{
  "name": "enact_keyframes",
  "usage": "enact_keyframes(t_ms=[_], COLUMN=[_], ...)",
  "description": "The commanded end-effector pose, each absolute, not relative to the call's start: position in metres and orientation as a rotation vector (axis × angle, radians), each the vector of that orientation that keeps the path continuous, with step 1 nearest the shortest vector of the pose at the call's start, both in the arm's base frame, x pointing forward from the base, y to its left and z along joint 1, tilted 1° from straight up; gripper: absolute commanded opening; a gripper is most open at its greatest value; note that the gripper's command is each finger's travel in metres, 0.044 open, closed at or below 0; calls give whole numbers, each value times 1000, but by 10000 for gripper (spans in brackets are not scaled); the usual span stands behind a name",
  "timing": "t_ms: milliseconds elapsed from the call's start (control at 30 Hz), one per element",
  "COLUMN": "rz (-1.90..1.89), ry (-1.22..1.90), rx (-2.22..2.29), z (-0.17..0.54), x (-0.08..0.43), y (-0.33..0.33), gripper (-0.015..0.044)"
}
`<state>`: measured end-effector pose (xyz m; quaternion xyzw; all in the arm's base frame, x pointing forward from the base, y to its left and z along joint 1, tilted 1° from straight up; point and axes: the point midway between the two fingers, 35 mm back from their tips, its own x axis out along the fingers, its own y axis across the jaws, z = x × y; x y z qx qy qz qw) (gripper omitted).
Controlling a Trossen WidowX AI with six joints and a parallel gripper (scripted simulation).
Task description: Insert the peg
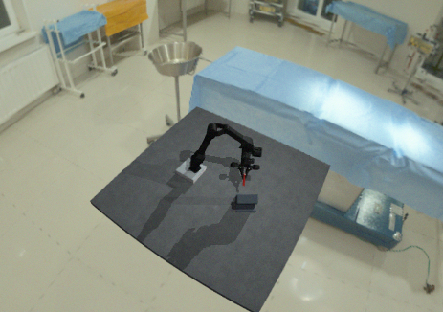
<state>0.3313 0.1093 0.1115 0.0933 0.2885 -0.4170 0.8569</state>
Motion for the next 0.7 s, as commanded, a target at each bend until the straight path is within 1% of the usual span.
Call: enact_keyframes(t_ms=[0,667], rz=[-869,-848], ry=[571,519], rx=[210,238], z=[112,105], x=[331,340], y=[115,114], gripper=[0,0])
